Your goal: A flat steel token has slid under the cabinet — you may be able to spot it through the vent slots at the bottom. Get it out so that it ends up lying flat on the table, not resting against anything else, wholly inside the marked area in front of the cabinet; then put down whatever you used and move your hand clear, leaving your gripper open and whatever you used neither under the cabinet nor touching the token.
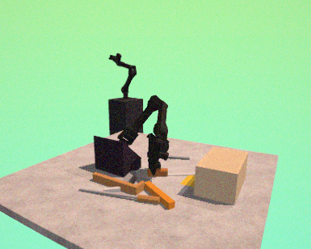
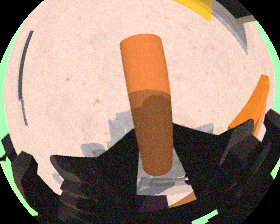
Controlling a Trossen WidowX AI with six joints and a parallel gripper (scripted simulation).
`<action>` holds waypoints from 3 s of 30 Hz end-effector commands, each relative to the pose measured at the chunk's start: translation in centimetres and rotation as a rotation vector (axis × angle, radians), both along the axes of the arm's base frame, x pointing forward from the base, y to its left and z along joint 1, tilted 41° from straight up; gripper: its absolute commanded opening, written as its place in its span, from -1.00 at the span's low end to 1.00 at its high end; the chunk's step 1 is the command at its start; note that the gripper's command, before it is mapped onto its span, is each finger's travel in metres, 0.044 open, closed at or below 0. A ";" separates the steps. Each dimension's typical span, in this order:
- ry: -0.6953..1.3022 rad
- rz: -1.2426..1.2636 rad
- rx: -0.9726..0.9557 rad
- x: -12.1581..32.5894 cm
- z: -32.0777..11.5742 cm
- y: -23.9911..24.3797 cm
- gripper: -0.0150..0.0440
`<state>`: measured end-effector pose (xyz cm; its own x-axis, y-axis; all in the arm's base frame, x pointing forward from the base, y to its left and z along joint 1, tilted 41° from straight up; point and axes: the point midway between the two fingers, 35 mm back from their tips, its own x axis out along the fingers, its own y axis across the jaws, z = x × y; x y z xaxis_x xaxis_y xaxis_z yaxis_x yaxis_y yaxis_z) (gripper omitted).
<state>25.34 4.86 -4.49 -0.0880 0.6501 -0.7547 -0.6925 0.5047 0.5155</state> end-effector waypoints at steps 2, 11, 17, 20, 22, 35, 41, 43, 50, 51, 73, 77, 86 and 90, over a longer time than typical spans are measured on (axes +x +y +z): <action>-0.006 0.001 0.000 0.1 0.7 0.5 -0.49; -0.006 0.001 0.001 0.1 1.4 1.4 -0.49; -0.006 0.001 0.001 0.0 1.9 2.0 -0.49; -0.006 0.001 0.001 0.0 2.1 2.3 -0.49; -0.006 0.001 0.001 0.0 2.3 2.5 -0.49; -0.006 0.001 0.002 -0.2 3.4 3.7 -0.49; -0.006 0.001 0.003 -0.4 3.7 4.1 -0.49; -0.006 0.001 0.003 -0.5 3.9 4.2 -0.49; -0.005 0.001 0.003 -0.8 4.3 4.7 -0.49; -0.005 0.001 0.003 -0.9 4.4 4.8 -0.49; -0.005 0.001 0.004 -1.8 5.8 6.3 -0.49; -0.005 0.001 0.004 -2.0 6.1 6.6 -0.49; -0.004 0.001 0.005 -2.4 6.7 7.2 -0.49; -0.004 0.001 0.005 -2.6 6.9 7.5 -0.49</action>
